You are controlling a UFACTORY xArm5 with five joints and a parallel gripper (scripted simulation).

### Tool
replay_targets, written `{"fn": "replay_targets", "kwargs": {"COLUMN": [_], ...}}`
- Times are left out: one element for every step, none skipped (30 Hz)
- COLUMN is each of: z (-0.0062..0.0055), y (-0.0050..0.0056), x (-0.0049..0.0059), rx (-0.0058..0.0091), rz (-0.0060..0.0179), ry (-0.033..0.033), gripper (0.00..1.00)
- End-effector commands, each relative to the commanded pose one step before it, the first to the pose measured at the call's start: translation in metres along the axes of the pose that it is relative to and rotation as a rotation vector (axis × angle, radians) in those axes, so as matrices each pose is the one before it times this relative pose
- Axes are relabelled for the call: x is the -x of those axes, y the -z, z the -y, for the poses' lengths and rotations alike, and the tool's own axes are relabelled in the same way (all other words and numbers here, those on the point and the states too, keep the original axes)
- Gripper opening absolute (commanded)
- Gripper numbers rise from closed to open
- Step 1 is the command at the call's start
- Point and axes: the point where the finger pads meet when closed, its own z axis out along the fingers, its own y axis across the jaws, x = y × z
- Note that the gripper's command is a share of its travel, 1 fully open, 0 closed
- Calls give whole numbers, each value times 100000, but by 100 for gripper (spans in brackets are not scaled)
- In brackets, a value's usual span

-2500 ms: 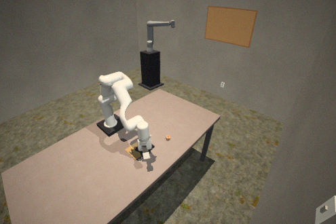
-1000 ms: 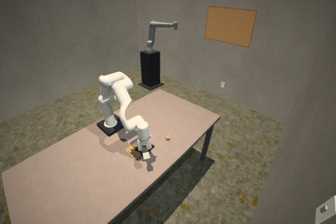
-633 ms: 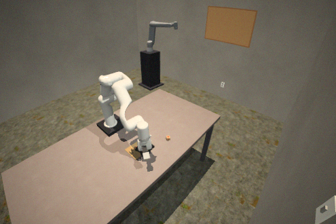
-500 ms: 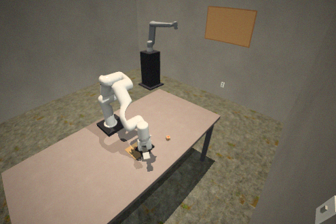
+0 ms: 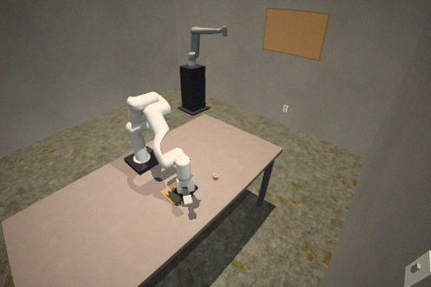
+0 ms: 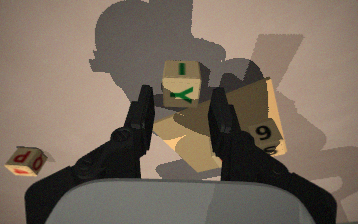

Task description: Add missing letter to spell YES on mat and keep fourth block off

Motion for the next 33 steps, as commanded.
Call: {"fn": "replay_targets", "kwargs": {"z": [64, -1, -1, 0, 0, -1, -1, 0, 0, 0, 0, 0, -1, 0, 0, 0, 0, 0, 0, 0, 0, 0, 0, 0, 0, 0, 0, 0, 0, 0, 0, 0, 0], "y": [-298, -161, -179, -195, -207, -214, -217, -213, -209, 0, 0, -202, -191, -173, -157, -138, -118, -96, -75, -55, -36, -20, -8, -1, 0, 0, 0, 0, 0, 0, 0, 0, 0], "x": [-111, 2, 2, -1, 0, 1, 1, -1, 0, 0, 0, 1, 1, -1, -1, 0, 0, 0, 0, 0, 0, 0, 0, 0, 0, 0, 0, 0, 0, 0, 0, 0, 0], "rx": [-186, 0, 0, 0, 0, 0, 0, 0, 0, 0, 0, 0, 0, 0, 0, 0, 0, 0, 0, 0, 0, 0, 0, 0, 0, 0, 0, 0, 0, 0, 0, 0, 0], "rz": [-323, 0, 0, 0, 0, 0, 0, 0, 0, 0, 0, 0, 0, 0, 0, 0, 0, 0, 0, 0, 0, 0, 0, 0, 0, 0, 0, 0, 0, 0, 0, 0, 0], "ry": [0, 0, 0, 0, 0, 0, 0, 0, 0, 0, 0, 0, 0, 0, 0, 0, 0, 0, 0, 0, 0, 0, 0, 0, 0, 0, 0, 0, 0, 0, 0, 0, 0], "gripper": [50, 50, 50, 50, 50, 50, 50, 50, 50, 50, 50, 50, 50, 50, 50, 50, 50, 50, 50, 50, 50, 50, 50, 50, 50, 50, 50, 50, 50, 50, 50, 50, 50]}}
